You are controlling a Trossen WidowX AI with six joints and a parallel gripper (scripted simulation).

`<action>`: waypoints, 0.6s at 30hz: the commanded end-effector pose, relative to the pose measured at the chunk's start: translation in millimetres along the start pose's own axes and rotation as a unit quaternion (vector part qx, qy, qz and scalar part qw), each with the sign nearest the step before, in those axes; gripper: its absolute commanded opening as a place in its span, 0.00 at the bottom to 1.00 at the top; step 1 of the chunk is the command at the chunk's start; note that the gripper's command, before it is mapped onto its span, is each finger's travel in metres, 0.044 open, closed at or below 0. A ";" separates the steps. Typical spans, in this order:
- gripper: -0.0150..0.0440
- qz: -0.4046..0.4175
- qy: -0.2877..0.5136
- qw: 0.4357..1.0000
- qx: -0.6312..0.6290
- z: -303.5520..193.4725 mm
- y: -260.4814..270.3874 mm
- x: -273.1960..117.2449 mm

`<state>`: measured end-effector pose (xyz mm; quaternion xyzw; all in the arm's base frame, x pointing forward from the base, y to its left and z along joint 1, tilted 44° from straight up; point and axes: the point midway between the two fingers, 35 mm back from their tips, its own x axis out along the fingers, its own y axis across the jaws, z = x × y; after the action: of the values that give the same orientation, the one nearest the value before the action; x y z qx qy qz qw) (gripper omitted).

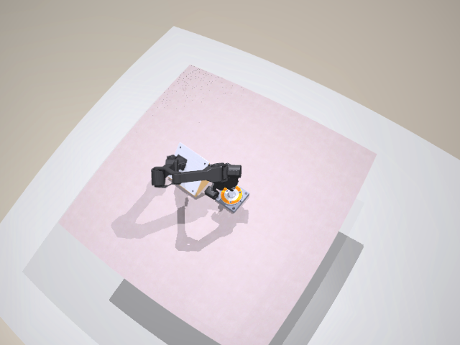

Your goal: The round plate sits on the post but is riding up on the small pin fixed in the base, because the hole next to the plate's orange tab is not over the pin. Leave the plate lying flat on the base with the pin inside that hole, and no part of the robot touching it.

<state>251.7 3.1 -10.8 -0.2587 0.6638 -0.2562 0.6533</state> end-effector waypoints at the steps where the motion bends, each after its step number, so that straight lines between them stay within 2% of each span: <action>1: 0.25 -0.007 0.010 1.000 -0.008 -6.4 -1.9 23.5; 18: 0.25 -0.007 0.010 1.000 -0.008 -10.6 13.3 31.6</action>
<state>243.5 -11.0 -37.7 -0.2661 0.6670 -0.2580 0.6463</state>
